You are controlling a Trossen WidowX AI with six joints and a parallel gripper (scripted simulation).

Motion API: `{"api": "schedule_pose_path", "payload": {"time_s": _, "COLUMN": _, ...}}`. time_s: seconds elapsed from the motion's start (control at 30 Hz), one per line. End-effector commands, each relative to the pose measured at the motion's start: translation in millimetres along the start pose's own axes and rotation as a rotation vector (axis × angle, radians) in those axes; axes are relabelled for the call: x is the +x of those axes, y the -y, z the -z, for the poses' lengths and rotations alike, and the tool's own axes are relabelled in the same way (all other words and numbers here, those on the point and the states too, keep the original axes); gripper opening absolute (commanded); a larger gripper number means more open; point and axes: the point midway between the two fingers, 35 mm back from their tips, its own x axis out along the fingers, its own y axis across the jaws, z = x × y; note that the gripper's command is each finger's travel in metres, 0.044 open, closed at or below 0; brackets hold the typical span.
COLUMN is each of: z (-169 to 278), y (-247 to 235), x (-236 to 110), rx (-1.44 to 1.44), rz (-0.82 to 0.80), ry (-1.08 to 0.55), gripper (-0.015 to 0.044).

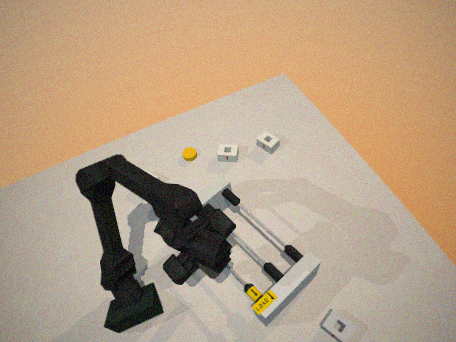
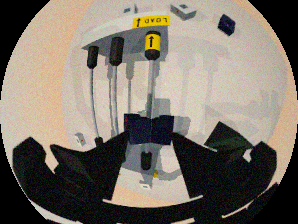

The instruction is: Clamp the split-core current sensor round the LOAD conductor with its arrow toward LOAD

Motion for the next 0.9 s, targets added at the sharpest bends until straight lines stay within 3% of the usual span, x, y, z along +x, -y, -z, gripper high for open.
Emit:
{"api": "schedule_pose_path", "payload": {"time_s": 0.0, "z": 0, "y": -1, "x": 5, "rx": 0.004, "rz": -0.007, "ry": 0.003, "gripper": 0.0}}
{"api": "schedule_pose_path", "payload": {"time_s": 0.6, "z": 1, "y": -1, "x": 34, "rx": 0.003, "rz": -0.009, "ry": 0.0, "gripper": 0.0}}
{"api": "schedule_pose_path", "payload": {"time_s": 0.87, "z": 1, "y": 0, "x": 31, "rx": -0.001, "rz": -0.001, "ry": -0.001, "gripper": 0.0}}
